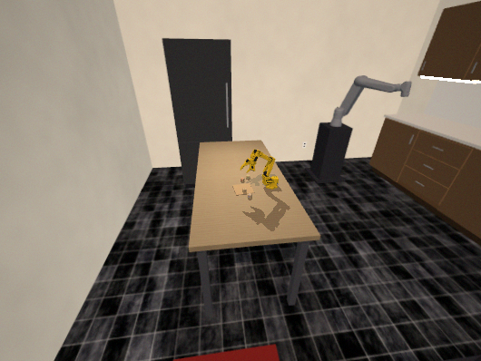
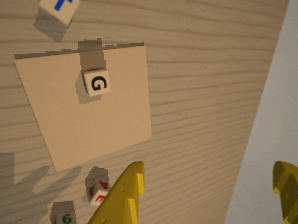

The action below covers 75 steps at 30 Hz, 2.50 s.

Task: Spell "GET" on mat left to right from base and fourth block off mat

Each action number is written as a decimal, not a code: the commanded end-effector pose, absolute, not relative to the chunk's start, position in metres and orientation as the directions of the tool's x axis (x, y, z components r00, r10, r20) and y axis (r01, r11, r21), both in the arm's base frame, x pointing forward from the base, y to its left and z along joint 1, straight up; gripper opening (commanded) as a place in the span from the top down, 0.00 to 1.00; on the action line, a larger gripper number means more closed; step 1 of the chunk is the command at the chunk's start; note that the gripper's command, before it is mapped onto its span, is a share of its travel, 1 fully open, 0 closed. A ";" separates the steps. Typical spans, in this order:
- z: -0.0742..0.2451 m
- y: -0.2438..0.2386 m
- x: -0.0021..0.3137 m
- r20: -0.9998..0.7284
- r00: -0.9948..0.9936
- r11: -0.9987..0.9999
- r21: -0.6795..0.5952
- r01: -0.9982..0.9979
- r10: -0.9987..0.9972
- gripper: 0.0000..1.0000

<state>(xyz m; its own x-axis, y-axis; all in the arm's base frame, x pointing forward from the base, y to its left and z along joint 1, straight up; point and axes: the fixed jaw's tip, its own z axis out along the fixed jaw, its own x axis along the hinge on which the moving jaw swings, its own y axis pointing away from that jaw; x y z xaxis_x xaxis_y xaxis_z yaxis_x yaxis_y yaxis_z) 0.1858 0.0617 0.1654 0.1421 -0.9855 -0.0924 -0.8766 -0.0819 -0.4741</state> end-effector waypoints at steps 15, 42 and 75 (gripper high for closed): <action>0.159 -0.050 0.197 -0.098 -0.399 0.388 -0.523 -0.759 -0.912 0.68; 0.113 -0.092 0.187 -0.061 -0.591 0.575 -0.330 -0.748 -0.804 0.68; 0.064 -0.088 0.179 -0.011 -0.601 0.600 -0.060 -0.798 -0.800 0.68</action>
<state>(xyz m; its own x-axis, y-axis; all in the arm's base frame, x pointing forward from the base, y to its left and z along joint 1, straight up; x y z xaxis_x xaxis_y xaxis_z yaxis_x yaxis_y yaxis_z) 0.1735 -0.0847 0.0552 -0.6006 -0.7996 0.0015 -0.7996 0.6006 0.0007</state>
